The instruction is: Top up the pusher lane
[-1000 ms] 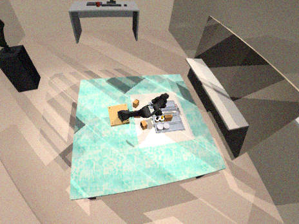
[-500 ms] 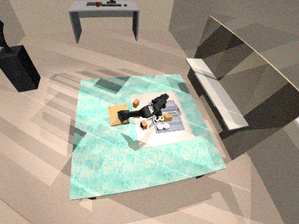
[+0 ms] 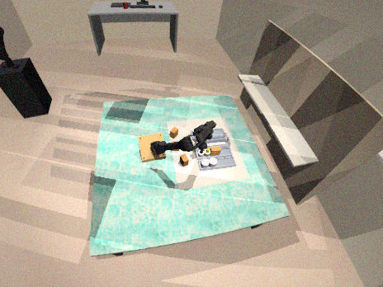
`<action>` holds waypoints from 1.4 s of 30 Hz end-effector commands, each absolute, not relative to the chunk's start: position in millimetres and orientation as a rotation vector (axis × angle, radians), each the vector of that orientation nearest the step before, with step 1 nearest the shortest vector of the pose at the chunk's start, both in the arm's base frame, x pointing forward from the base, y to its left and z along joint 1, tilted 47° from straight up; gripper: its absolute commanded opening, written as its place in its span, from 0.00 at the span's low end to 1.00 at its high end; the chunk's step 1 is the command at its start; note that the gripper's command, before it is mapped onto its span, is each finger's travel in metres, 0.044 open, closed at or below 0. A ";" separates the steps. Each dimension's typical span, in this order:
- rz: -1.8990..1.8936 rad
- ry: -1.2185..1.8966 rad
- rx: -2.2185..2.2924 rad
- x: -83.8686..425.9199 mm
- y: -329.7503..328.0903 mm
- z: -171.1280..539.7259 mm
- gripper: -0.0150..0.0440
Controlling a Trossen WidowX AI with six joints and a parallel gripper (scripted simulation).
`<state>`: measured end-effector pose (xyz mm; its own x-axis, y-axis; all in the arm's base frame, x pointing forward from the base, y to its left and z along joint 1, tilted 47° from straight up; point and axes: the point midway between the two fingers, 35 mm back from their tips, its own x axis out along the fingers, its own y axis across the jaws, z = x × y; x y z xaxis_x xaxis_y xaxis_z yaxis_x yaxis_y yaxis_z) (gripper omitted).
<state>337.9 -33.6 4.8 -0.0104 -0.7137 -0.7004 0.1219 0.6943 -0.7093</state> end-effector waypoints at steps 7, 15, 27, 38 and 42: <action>-0.724 1.425 -0.529 339.9 -39.4 4.2 0.25; -0.724 1.425 -0.529 339.9 -39.4 4.2 0.25; -0.724 1.425 -0.529 339.2 -39.7 3.8 0.25; -0.724 1.425 -0.529 337.4 -39.6 3.6 0.25; -0.724 1.425 -0.529 336.7 -39.5 3.5 0.25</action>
<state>335.2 -37.4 2.2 -0.0112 -0.7154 -0.6986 0.1242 0.6923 -0.7108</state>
